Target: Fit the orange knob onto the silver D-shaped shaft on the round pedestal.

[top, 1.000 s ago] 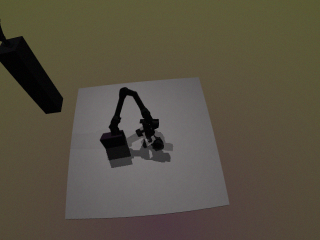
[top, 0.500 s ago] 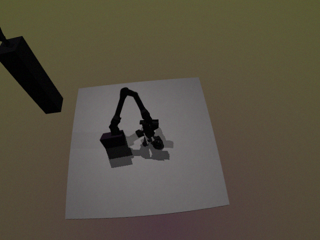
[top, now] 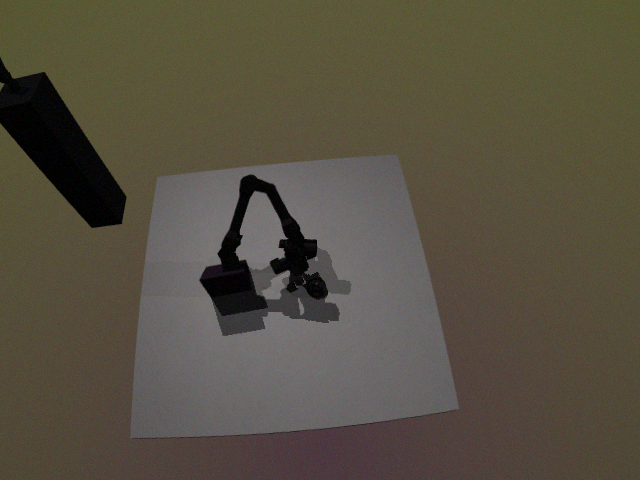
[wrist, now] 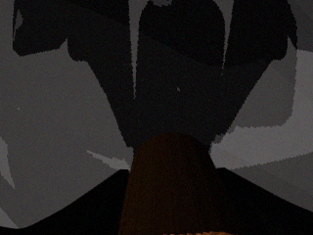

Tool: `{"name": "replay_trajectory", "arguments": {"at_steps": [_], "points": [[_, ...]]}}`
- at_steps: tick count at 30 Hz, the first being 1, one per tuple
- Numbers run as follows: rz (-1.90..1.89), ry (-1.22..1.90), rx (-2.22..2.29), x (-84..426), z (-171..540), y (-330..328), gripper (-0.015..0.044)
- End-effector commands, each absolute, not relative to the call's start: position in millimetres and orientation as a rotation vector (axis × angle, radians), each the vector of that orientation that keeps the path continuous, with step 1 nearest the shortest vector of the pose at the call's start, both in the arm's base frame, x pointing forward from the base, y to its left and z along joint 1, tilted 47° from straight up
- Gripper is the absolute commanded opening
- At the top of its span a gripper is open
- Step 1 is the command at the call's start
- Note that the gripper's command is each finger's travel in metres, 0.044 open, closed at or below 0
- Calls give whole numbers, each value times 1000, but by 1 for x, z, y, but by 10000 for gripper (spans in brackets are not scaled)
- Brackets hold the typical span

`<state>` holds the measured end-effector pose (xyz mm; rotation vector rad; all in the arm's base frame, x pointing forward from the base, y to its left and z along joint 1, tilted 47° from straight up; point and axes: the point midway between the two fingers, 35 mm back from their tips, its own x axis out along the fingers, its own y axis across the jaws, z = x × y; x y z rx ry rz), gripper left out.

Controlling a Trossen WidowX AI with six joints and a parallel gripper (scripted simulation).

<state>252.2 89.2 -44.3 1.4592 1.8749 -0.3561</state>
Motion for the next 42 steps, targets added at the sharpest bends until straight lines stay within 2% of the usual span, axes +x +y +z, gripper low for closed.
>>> {"name": "replay_trajectory", "arguments": {"at_steps": [1, 18, 26, 42], "points": [[-352, 1846, 1462, 265, -32, 74, 0], [-350, 1849, 1461, 275, 49, 0, 0], [-337, 1828, 1491, 273, 54, -2, 0], [-172, 1531, 1775, 267, 88, -14, 0]]}}
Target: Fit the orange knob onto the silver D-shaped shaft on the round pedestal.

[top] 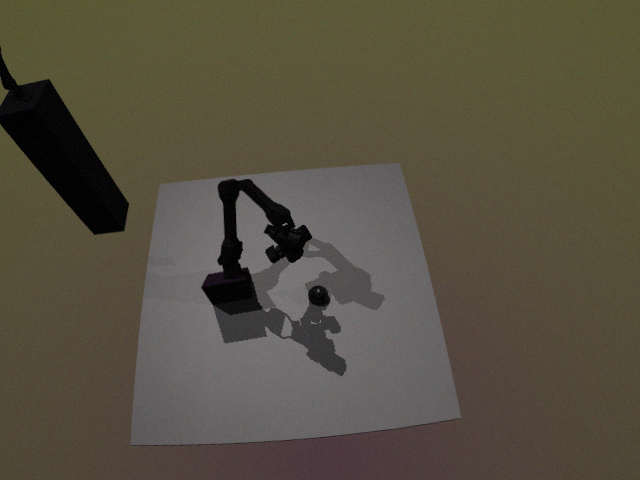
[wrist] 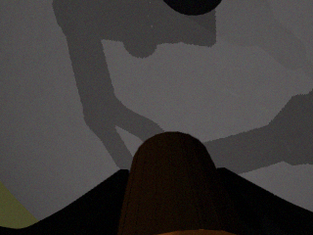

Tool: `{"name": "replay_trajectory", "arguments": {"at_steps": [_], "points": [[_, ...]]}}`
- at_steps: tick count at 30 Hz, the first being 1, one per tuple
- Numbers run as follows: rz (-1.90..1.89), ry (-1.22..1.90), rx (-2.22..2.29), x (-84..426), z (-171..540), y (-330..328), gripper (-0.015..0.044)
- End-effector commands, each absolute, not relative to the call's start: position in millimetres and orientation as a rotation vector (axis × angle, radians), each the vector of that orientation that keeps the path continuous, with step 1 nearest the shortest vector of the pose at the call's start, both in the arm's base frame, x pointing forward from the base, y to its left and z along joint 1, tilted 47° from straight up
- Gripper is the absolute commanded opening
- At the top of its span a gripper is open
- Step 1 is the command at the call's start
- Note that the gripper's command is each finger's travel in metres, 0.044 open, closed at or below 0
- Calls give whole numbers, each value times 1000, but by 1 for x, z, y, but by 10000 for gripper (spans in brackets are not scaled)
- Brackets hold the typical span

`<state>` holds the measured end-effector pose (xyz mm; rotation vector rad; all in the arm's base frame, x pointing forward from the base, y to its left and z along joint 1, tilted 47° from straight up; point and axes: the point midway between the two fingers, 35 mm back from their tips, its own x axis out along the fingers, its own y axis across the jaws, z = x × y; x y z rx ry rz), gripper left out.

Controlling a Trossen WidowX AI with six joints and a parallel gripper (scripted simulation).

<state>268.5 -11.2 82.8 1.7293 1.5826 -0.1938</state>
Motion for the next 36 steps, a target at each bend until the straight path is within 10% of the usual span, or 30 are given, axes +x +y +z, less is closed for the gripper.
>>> {"name": "replay_trajectory", "arguments": {"at_steps": [1, 36], "points": [[-161, 1511, 1791, 267, 91, -15, 0], [59, 1054, 2087, 262, 138, -31, 0]]}}
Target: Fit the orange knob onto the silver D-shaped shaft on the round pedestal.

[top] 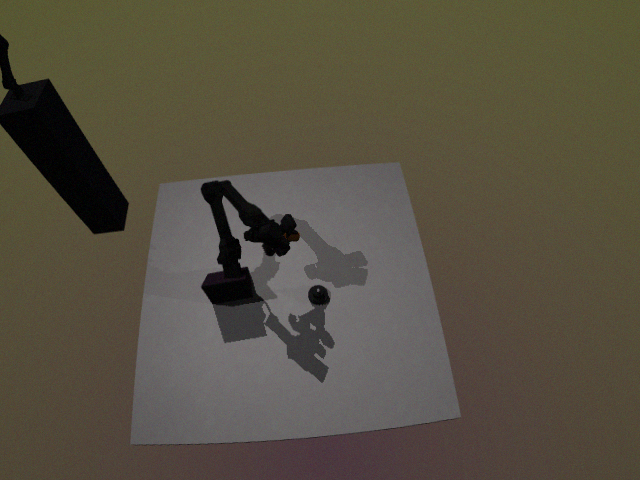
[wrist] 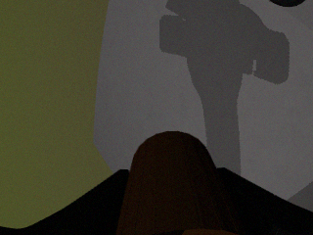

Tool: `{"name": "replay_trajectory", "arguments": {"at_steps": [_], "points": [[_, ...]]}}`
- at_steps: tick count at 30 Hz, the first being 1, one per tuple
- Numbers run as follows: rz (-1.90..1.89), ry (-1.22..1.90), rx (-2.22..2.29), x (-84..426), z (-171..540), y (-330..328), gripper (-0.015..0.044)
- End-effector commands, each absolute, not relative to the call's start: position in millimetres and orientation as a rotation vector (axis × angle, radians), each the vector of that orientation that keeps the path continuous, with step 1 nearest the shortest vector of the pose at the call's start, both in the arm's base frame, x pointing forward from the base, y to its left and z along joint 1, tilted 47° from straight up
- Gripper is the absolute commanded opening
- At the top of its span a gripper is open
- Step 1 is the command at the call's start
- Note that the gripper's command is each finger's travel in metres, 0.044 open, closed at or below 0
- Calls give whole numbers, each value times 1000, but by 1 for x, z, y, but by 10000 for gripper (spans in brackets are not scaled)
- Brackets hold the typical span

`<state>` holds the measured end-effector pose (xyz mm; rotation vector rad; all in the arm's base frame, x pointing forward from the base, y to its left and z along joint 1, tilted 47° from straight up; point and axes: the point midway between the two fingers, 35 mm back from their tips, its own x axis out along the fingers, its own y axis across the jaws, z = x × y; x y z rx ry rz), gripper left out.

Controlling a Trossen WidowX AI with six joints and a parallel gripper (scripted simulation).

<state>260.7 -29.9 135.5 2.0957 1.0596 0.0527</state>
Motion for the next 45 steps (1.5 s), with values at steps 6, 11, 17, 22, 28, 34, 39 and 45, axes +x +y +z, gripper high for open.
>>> {"name": "replay_trajectory", "arguments": {"at_steps": [6, 11, 17, 22, 28, 34, 39, 45], "points": [[59, 1054, 2087, 262, 138, -31, 0], [59, 1054, 2087, 262, 138, -31, 0], [59, 1054, 2087, 262, 138, -31, 0], [63, 1047, 2091, 262, 139, -31, 0], [52, 1082, 2075, 262, 140, -26, 0], [-13, 1218, 1998, 264, 133, -15, 0], [-65, 1325, 1930, 266, 127, -7, 0], [-126, 1445, 1844, 268, 120, 3, 0]]}}
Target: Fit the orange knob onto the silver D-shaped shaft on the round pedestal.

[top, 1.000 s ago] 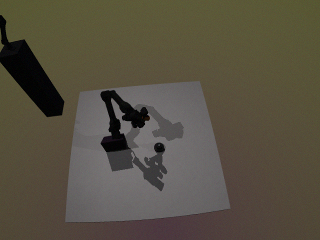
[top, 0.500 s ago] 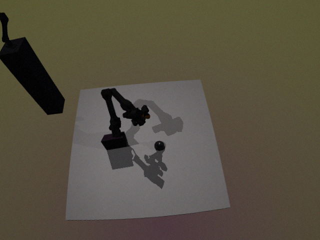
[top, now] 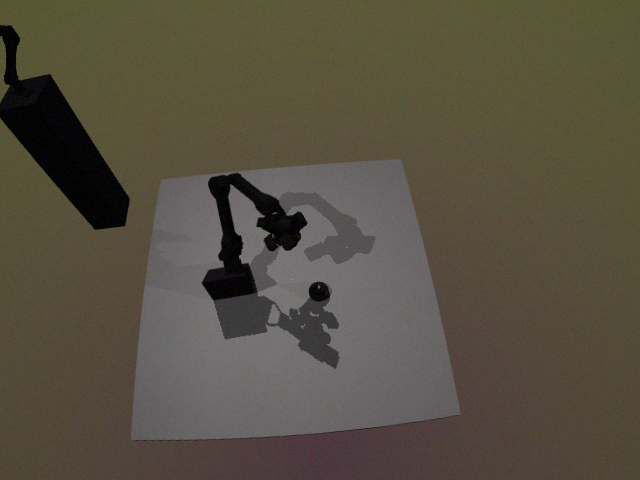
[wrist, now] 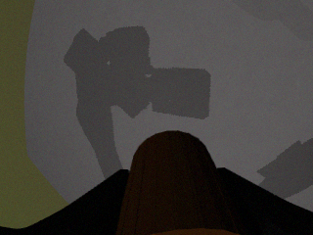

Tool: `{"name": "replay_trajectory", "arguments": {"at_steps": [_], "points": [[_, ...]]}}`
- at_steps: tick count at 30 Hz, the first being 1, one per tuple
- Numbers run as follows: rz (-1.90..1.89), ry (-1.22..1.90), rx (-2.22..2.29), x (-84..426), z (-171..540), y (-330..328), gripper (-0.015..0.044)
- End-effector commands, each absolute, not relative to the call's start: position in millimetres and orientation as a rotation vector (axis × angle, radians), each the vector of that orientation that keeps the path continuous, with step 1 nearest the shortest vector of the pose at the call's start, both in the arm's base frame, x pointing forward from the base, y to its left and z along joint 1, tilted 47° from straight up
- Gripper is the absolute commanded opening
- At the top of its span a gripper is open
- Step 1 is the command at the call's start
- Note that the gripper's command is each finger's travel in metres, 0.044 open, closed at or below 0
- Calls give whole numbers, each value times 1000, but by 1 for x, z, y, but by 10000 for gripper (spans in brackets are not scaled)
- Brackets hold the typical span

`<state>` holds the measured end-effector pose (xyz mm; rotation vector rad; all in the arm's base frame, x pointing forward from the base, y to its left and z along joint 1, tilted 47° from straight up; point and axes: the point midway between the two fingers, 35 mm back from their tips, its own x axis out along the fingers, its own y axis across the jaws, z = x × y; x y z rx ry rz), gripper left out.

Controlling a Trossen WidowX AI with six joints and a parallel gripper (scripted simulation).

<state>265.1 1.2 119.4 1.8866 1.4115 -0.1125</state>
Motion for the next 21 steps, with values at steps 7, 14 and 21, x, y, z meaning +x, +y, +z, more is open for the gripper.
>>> {"name": "replay_trajectory", "arguments": {"at_steps": [7, 14, 21], "points": [[-200, 1586, 1732, 272, 111, 16, 0], [-272, 1719, 1611, 275, 102, 28, 0], [-326, 1811, 1517, 277, 93, 39, 0]]}}
